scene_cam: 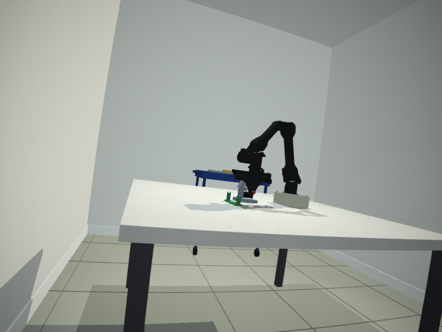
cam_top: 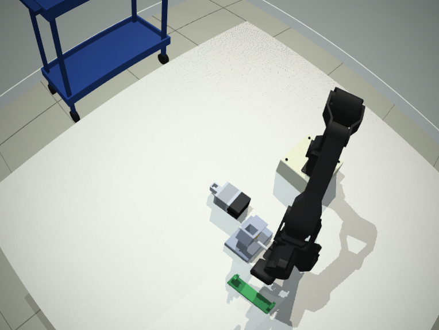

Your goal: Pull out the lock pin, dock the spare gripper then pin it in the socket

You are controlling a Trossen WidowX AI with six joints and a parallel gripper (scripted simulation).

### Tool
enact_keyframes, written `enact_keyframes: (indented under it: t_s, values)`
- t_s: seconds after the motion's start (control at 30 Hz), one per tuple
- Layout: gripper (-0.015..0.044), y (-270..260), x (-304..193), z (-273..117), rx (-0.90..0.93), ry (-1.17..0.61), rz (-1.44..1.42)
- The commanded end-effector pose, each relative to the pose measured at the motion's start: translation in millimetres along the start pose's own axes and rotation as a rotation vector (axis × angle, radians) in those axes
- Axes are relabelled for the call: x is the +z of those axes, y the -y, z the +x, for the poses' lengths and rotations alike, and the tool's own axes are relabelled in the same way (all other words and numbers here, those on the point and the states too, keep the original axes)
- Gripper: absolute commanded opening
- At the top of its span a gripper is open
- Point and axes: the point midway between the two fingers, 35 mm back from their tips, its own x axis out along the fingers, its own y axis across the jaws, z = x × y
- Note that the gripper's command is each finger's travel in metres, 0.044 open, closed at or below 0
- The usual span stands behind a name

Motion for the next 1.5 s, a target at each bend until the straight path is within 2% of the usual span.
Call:
enact_keyframes:
  t_s: [0.0,0.43,1.47]
  values:
    - [0.0000,0.4,1.3,-0.2,0.001,0.016,0.007]
    - [0.0000,5.6,7.8,-11.3,-0.007,0.166,0.071]
    - [0.0000,8.8,26.9,-16.1,-0.016,0.173,0.074]
